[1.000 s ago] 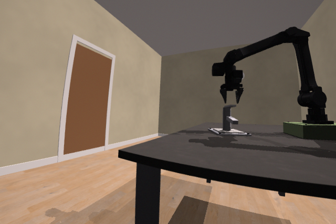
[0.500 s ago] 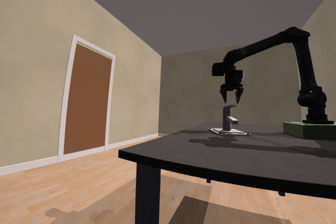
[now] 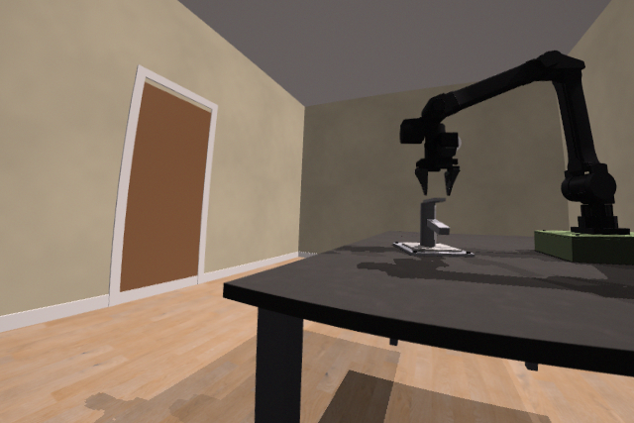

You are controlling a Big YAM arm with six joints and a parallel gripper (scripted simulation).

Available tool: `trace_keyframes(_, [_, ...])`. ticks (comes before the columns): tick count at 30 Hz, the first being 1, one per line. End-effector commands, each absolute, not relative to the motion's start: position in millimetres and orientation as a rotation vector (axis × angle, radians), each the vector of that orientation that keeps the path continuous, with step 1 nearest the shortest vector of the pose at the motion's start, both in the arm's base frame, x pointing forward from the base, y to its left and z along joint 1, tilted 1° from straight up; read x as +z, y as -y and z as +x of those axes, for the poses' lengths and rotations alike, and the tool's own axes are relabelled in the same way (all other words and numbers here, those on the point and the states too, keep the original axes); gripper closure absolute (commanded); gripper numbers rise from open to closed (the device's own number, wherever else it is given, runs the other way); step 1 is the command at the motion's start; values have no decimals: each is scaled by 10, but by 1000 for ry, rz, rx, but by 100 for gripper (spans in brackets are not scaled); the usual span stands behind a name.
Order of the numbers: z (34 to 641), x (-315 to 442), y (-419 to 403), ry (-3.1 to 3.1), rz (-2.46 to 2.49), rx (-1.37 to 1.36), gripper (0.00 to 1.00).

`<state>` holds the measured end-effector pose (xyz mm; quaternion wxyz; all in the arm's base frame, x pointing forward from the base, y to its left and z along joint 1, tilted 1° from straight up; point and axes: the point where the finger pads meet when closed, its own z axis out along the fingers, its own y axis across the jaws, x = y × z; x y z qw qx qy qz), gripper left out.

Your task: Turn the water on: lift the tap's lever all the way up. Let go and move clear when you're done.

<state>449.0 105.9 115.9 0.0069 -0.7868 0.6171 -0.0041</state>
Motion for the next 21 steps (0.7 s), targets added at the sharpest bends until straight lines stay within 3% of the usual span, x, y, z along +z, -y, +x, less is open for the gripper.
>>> trace_keyframes(1, [4489, 1090, -1107, -1935, -2470, 3, 34])
trace_keyframes(21, [4567, 1161, -1123, -1925, -2457, -17, 34])
